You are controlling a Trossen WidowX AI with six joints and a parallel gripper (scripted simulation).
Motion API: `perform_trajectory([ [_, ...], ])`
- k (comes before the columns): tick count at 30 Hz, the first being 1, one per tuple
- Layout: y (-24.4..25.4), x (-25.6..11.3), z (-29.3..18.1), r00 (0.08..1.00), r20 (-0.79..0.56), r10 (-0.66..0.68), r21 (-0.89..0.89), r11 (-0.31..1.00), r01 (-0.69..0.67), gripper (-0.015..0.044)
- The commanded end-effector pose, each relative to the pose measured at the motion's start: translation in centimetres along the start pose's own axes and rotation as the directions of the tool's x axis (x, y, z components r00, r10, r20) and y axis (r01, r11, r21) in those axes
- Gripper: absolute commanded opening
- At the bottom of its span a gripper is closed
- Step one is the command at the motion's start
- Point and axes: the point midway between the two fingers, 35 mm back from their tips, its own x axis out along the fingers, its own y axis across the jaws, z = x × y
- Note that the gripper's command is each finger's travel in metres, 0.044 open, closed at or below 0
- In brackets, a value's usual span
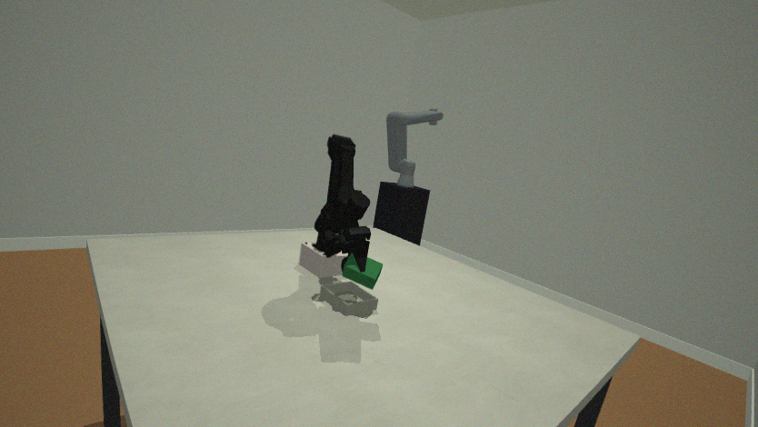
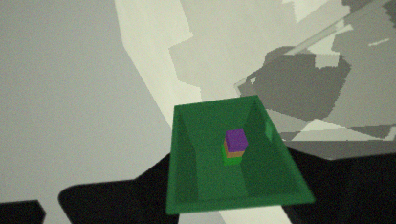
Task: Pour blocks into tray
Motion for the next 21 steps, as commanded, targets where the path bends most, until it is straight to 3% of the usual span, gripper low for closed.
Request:
perform_trajectory([
  [1, 0.36, 0.08, -0.03, 1.000, 0.003, 0.011, 0.088, 0.996, -0.011, 0.0000],
  [21, 0.30, 0.41, -0.06, 1.000, 0.002, 0.011, 0.502, 0.865, -0.011, 0.0000],
])
